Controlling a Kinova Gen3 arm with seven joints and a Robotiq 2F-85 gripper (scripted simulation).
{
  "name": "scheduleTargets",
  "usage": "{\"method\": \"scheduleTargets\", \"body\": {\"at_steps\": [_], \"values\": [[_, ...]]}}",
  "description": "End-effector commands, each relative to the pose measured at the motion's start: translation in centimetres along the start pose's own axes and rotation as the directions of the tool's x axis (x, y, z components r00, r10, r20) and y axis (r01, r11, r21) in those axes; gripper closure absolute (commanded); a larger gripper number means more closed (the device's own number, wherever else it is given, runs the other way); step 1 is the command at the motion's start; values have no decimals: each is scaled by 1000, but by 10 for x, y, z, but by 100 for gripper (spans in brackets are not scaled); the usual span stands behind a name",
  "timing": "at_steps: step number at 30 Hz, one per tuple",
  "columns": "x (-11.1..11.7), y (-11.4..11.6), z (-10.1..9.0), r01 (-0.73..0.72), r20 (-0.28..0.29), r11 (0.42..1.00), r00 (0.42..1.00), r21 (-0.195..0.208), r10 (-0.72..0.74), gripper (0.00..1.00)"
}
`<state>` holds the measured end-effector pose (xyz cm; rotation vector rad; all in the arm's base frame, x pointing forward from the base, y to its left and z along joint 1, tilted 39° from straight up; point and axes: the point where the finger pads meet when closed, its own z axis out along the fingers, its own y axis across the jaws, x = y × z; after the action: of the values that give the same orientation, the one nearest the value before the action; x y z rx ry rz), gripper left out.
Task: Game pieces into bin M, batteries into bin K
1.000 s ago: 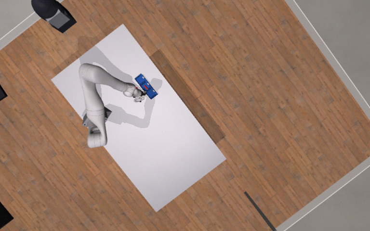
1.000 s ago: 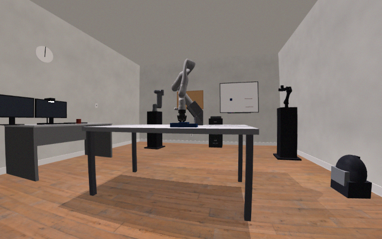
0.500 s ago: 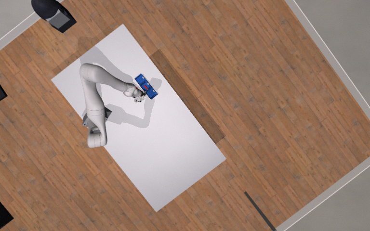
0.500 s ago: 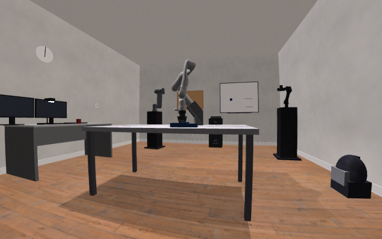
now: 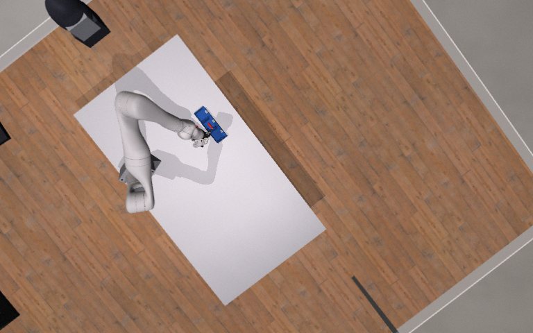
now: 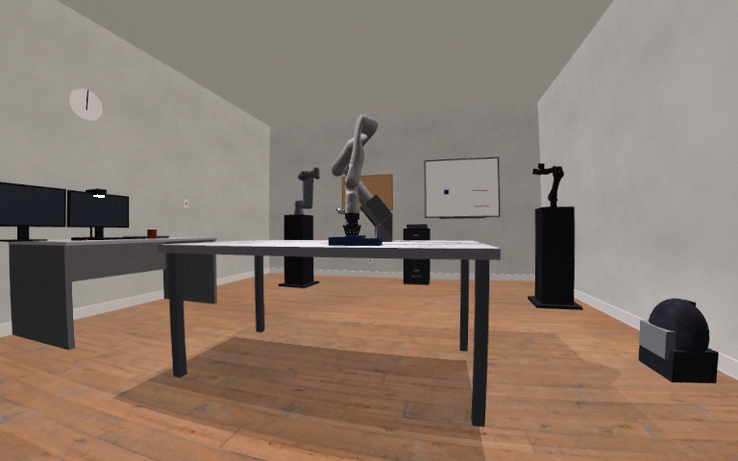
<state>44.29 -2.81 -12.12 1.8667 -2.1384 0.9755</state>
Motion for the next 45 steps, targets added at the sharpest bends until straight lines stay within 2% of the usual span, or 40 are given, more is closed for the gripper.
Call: {"method": "scheduleTargets", "body": {"at_steps": [1, 23, 31, 32, 38, 45], "values": [[-1, -1, 0, 2, 1, 1000, 1000, 1, -2, 79], [-1, 0, -4, 0, -1, 1000, 1000, 2, 0, 79], [1, -3, -31, -2, -5, 1000, 1000, 8, 2, 79], [-1, 0, -35, -2, 3, 1000, 1000, -2, 2, 79], [0, 1, -54, -1, 1, 1000, 1000, -3, 1, 79], [-2, 0, -60, 2, 1, 1000, 1000, -1, -2, 79]]}}
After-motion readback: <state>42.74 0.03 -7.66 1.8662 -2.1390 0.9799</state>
